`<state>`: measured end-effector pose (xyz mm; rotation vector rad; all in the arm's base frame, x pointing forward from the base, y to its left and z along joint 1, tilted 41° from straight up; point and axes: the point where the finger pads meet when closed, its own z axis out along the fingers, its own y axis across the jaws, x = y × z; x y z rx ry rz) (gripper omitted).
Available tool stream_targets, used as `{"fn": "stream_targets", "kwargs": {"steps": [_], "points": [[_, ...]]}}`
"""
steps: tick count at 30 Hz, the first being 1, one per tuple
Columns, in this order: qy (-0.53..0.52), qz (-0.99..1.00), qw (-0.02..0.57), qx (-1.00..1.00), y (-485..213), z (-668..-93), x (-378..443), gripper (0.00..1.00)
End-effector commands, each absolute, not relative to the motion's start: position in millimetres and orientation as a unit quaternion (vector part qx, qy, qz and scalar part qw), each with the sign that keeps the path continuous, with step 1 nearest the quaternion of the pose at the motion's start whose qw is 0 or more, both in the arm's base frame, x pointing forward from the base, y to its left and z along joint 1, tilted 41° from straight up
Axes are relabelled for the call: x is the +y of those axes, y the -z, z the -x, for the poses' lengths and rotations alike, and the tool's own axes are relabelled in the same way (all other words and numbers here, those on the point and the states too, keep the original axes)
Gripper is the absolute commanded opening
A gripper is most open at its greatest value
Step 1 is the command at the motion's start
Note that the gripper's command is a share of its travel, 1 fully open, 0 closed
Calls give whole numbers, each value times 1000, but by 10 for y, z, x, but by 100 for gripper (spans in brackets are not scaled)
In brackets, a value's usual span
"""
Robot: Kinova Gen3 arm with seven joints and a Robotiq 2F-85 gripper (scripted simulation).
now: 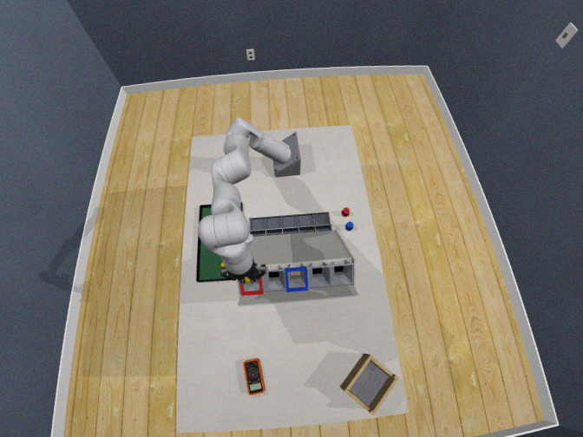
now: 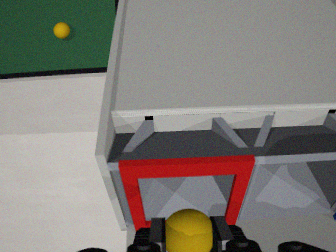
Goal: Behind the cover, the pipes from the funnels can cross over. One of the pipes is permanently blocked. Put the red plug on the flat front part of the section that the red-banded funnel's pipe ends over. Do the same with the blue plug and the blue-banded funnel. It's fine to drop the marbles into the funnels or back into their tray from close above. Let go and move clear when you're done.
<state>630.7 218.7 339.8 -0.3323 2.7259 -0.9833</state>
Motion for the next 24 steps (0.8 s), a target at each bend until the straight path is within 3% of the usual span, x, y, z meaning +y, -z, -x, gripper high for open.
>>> {"fn": "stream_targets", "kwargs": {"steps": [1,24], "points": [[345,94,50,933,-3417,-6308,2218,0],[345,94,50,933,-3190,-6356,2028,0]]}}
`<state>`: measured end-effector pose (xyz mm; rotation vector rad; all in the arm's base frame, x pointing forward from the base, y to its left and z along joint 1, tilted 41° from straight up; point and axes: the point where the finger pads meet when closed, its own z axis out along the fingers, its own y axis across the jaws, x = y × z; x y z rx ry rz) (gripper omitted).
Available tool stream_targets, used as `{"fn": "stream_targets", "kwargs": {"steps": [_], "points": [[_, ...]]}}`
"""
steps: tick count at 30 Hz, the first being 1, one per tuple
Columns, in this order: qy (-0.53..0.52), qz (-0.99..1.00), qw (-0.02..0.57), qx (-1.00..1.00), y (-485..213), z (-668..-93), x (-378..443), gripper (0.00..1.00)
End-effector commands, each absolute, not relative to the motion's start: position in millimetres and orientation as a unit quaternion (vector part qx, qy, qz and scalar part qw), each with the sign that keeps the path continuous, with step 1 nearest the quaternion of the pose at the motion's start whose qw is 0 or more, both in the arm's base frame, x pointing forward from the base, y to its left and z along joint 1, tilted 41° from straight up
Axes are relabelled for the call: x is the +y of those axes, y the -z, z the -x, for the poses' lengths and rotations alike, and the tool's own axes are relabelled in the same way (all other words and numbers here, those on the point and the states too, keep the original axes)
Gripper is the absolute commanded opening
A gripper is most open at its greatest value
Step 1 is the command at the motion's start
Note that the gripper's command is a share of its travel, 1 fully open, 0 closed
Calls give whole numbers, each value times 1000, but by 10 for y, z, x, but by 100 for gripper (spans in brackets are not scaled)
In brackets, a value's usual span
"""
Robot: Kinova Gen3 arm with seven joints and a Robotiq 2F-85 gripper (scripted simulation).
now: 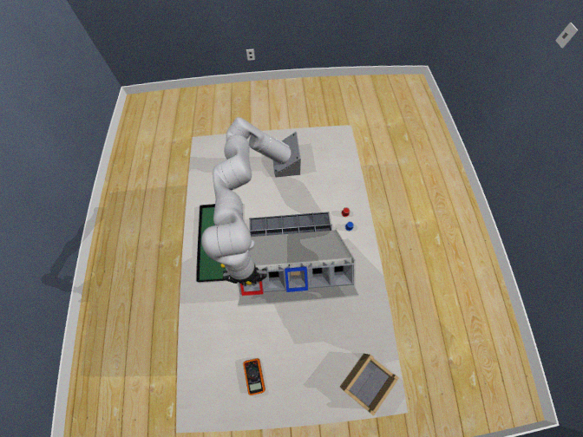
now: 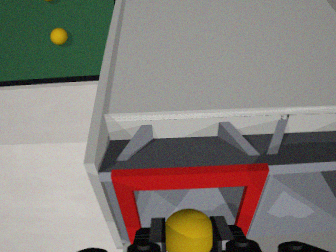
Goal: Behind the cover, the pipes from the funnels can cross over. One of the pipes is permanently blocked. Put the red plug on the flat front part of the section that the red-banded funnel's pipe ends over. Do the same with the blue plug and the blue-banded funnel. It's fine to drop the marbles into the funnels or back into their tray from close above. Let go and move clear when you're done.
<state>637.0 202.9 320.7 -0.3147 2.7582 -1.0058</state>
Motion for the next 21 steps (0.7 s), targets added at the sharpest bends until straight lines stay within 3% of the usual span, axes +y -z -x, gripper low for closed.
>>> {"fn": "stream_targets", "kwargs": {"steps": [1,6,7,21], "points": [[345,94,50,933,-3190,-6356,2028,0],[345,94,50,933,-3190,-6356,2028,0],[339,106,95,930,-3212,-6370,2033,100],[339,106,95,930,-3212,-6370,2033,100]]}}
